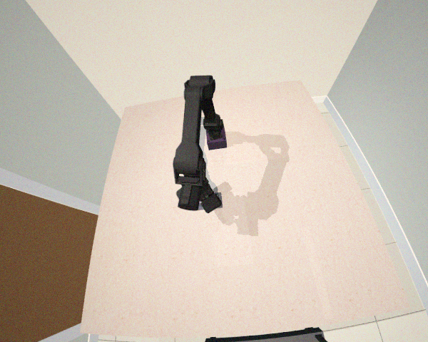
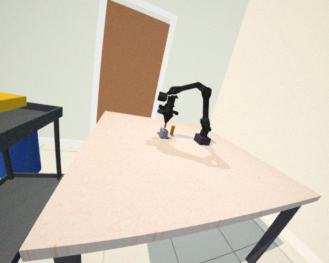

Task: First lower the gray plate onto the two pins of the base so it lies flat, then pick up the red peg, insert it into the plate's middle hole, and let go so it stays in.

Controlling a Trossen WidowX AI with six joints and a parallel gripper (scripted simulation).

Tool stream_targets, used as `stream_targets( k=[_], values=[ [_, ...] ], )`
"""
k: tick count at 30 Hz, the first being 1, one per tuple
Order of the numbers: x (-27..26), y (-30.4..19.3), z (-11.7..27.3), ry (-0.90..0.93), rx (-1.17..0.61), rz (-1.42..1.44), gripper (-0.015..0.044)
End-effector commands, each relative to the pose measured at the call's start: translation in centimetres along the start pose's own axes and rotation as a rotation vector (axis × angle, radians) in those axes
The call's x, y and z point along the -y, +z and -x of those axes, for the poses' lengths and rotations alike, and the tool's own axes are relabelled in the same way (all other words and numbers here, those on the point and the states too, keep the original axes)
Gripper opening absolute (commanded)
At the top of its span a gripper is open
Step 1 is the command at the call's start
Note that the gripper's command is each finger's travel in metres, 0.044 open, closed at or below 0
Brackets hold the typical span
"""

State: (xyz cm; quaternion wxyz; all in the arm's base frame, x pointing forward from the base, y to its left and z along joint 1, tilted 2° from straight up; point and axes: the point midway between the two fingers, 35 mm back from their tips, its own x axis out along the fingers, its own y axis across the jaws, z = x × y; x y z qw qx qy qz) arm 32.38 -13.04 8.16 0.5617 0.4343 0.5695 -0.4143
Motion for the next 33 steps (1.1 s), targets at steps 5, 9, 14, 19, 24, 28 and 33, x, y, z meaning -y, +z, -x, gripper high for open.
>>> stream_targets(
  k=[5, 9, 14, 19, 24, 28, 33],
  values=[
    [0.0, 0.0, -0.2, 0.000, 0.001, 0.000, 0.0000],
    [0.1, 0.1, -0.8, -0.001, 0.002, 0.001, 0.0000],
    [0.2, 0.1, -1.6, -0.003, 0.004, 0.003, 0.0000],
    [0.1, 0.1, -1.7, -0.003, 0.004, 0.003, 0.0000],
    [0.1, 0.0, -1.5, 0.003, 0.002, 0.000, 0.0000],
    [0.1, 0.0, -1.5, 0.003, 0.002, 0.000, 0.0000],
    [0.1, -0.1, -1.7, 0.003, 0.002, 0.000, 0.0000]
  ],
)
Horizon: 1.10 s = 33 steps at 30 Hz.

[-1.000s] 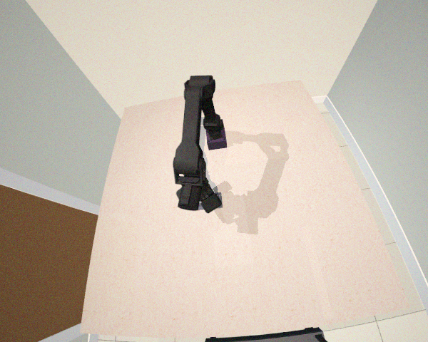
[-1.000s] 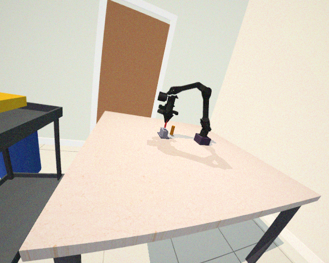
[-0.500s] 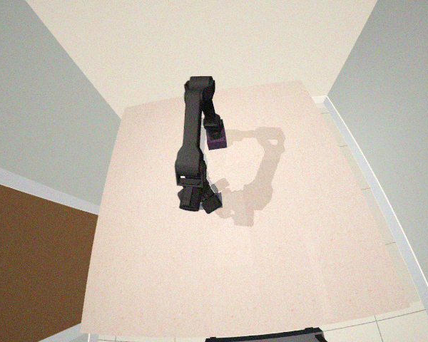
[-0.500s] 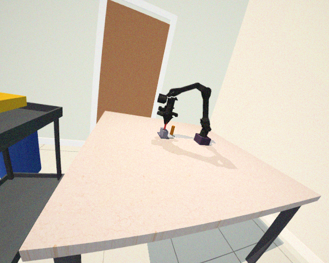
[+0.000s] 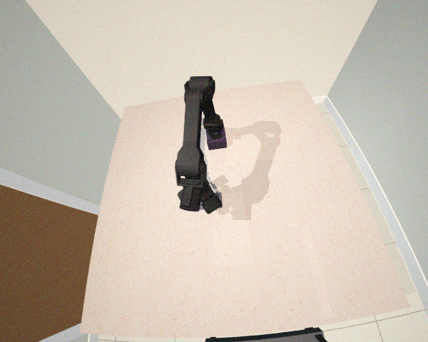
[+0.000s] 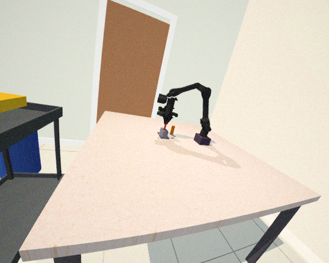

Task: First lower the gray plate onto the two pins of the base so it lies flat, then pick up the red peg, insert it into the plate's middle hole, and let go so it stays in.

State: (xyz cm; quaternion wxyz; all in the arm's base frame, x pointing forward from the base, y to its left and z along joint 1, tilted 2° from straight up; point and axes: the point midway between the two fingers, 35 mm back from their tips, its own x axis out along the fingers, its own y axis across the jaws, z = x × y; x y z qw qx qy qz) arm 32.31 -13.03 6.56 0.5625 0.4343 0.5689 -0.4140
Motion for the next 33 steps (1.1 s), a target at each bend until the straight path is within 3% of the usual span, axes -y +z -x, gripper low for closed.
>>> stream_targets(
  k=[1, 14, 20, 33],
  values=[
    [0.05, -0.08, -0.08, 0.001, 0.001, -0.001, 0.0000],
    [0.05, -0.07, -0.14, 0.000, 0.000, 0.001, 0.0000],
    [0.05, -0.07, -0.14, 0.000, 0.000, 0.001, 0.0150],
    [0.04, -0.08, 0.06, -0.002, 0.001, 0.002, 0.0150]
  ],
)
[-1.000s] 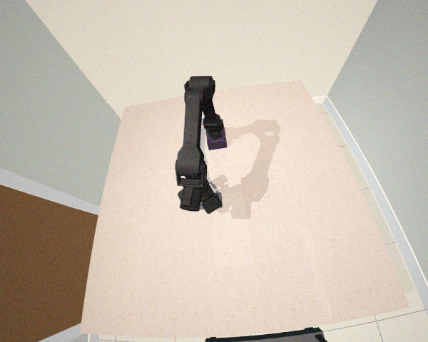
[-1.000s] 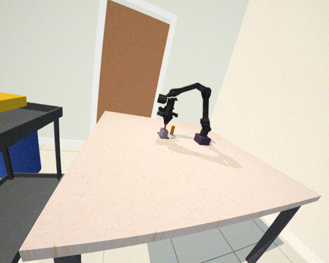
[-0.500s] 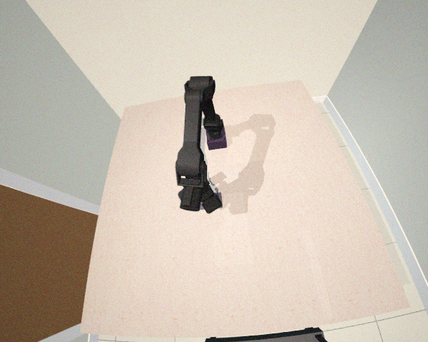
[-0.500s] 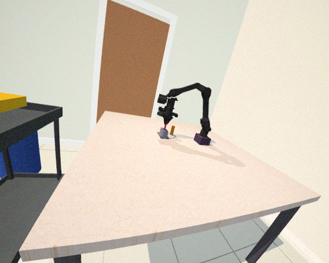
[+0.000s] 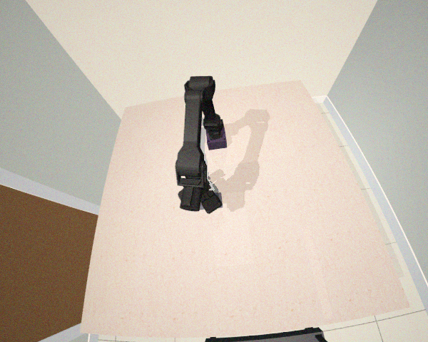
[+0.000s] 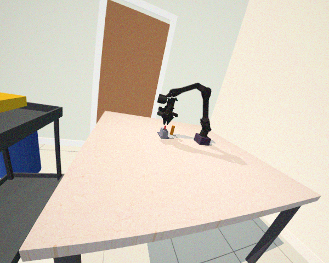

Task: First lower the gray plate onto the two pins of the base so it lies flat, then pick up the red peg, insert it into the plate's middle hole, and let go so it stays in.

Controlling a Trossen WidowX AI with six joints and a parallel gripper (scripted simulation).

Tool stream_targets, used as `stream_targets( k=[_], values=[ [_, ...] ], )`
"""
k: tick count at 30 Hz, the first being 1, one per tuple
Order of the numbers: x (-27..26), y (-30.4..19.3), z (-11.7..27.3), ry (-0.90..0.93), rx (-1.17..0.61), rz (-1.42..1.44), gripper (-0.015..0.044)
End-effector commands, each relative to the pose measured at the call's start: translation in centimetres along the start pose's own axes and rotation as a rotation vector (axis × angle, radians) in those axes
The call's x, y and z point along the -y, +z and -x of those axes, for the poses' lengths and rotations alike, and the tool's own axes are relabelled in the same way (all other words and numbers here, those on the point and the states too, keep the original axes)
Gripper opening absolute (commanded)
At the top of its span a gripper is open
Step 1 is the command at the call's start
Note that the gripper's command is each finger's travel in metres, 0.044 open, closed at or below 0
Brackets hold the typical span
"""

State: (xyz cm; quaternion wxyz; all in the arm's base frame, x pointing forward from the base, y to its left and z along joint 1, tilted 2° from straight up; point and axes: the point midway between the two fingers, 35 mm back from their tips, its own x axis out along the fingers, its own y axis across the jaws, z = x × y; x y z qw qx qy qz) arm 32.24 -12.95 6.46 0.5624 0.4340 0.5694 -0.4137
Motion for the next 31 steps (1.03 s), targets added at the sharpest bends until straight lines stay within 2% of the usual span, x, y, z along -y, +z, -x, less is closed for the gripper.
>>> stream_targets(
  k=[1, 31],
  values=[
    [0.0, 0.0, 0.3, -0.003, 0.003, 0.001, 0.0150],
    [-0.1, -0.7, 1.9, -0.004, 0.003, 0.001, 0.0150]
  ],
)
